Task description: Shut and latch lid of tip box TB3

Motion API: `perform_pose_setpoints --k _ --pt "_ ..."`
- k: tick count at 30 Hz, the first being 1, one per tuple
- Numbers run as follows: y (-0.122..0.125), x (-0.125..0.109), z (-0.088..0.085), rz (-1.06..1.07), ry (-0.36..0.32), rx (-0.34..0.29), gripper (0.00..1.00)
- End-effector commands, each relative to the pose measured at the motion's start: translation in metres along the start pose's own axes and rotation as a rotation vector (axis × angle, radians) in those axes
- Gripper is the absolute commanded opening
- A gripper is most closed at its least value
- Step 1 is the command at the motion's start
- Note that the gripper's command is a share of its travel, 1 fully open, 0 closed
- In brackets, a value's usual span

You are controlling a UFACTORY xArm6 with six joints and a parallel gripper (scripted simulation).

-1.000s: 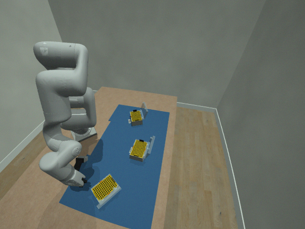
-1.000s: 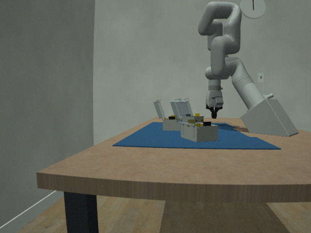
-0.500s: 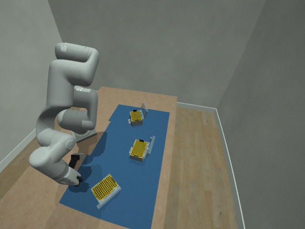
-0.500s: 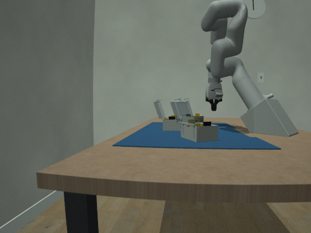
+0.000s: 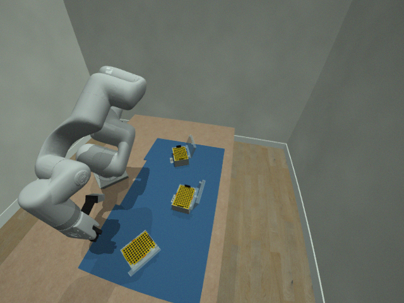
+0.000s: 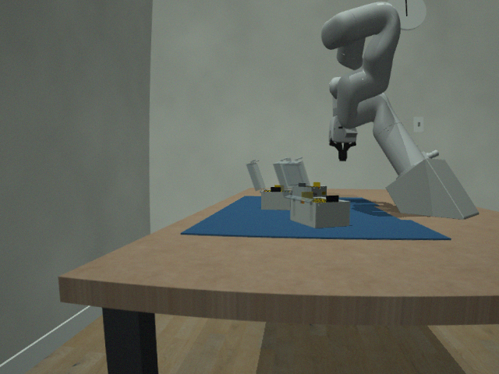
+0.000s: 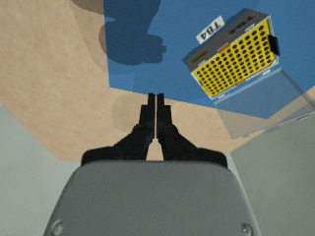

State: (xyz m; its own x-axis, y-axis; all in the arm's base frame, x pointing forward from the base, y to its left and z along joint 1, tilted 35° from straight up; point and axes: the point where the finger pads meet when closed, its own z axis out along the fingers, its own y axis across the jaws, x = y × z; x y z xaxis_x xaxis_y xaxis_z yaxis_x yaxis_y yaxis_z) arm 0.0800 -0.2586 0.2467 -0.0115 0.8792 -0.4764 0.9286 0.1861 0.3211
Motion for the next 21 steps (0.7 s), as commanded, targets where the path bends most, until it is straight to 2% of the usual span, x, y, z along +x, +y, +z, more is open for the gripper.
perform_pose_setpoints --k 1,10,18,21 --pt "-0.002 0.007 -0.02 0.001 0.0 -0.009 0.0" --pt "-0.002 0.007 -0.02 0.001 0.0 -0.009 0.0" --pt "0.032 0.029 -0.02 -0.266 -0.002 -0.009 0.0" --pt "0.037 0.031 -0.021 -0.299 -0.002 -0.009 0.0"
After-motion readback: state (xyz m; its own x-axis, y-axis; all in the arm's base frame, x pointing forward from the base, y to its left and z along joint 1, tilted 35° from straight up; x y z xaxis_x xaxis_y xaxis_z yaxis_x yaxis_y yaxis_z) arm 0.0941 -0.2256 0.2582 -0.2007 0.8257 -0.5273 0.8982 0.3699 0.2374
